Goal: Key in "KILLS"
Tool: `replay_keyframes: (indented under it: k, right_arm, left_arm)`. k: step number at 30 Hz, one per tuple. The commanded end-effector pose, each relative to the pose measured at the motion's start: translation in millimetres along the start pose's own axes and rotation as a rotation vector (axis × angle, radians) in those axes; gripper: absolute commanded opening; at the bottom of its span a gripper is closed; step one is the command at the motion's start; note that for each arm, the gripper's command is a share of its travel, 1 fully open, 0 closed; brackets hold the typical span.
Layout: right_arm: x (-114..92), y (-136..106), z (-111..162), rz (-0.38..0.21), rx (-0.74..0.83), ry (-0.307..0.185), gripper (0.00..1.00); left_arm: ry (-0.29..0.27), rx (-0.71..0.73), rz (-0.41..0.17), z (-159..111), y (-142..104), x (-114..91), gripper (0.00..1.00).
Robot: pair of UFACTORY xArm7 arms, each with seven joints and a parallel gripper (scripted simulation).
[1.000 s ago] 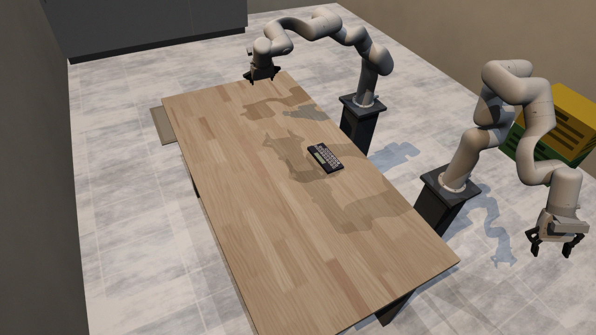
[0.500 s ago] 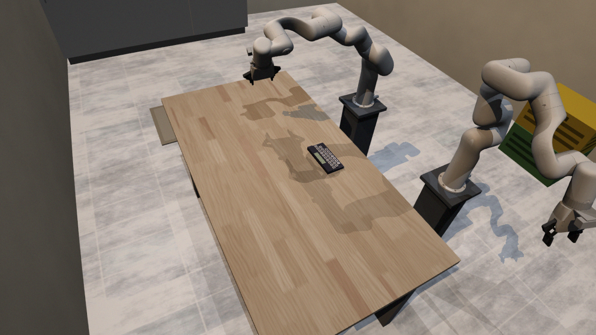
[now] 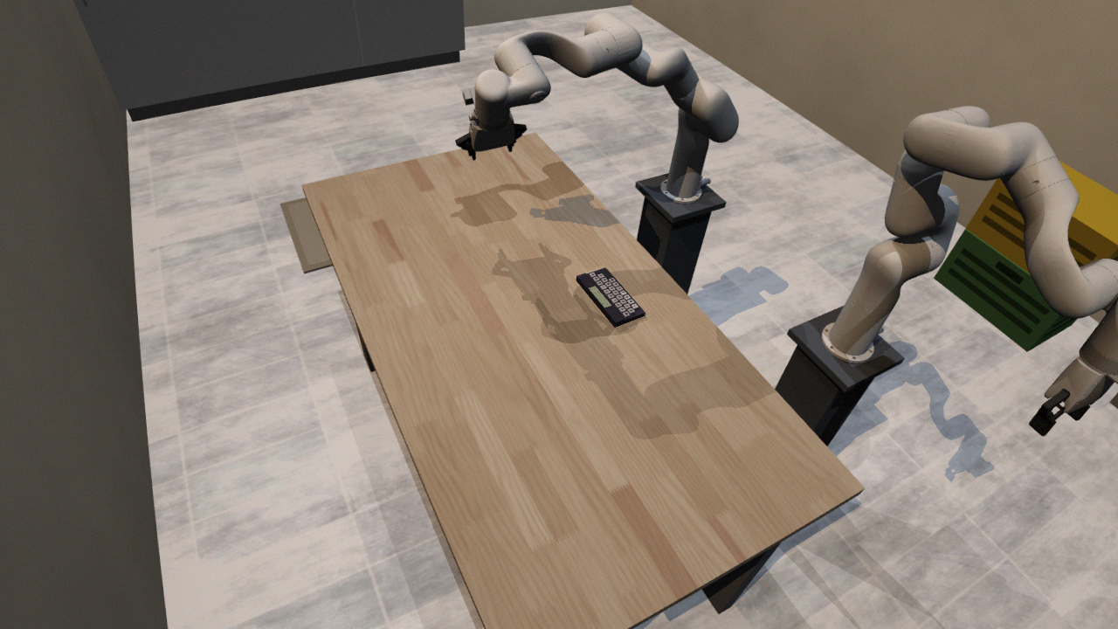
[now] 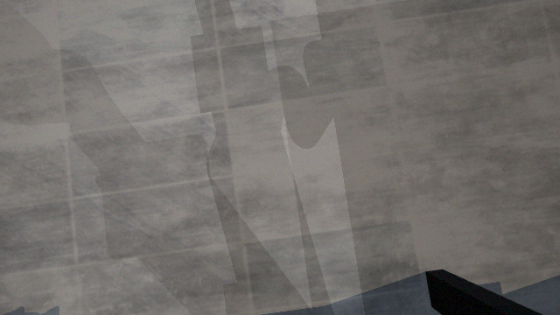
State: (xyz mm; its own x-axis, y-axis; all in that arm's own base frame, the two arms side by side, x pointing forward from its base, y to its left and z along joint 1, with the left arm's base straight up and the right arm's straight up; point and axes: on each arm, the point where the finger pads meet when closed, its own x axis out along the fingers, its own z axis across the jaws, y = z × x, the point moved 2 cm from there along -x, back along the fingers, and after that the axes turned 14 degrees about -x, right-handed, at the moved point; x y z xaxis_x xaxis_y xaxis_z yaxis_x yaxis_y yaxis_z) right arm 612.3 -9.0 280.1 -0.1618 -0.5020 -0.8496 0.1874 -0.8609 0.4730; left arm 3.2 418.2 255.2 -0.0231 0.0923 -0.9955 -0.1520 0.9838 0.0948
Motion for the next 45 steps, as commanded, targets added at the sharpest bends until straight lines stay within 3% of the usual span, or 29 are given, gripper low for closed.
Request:
replay_keyframes:
  k: [1, 9, 20, 21, 34, 45]
  right_arm:
    - [-2, 1, 0, 0.0, 0.003, 0.006, 1.0]
    - [-2, 1, 0, 0.0, 0.003, 0.006, 1.0]
    - [-2, 1, 0, 0.0, 0.003, 0.006, 1.0]
    - [-2, 1, 0, 0.0, 0.003, 0.006, 0.0]
    - [-1, -3, -1, -0.007, -0.018, 0.007, 0.0]
    - [4, -26, -4, -0.039, -0.121, 0.013, 0.0]
  left_arm:
    - [0.001, -0.07, -0.051, -13, -6, -9, 1.0]
    - [-0.002, -0.125, -0.091, -22, -13, -15, 1.0]
    - [-0.002, -0.132, -0.095, -23, -14, -16, 1.0]
    - [-0.002, -0.132, -0.095, -23, -14, -16, 1.0]
    - [-0.002, -0.132, -0.095, -23, -14, -16, 1.0]
    - [-0.002, -0.132, -0.095, -23, -14, -16, 1.0]
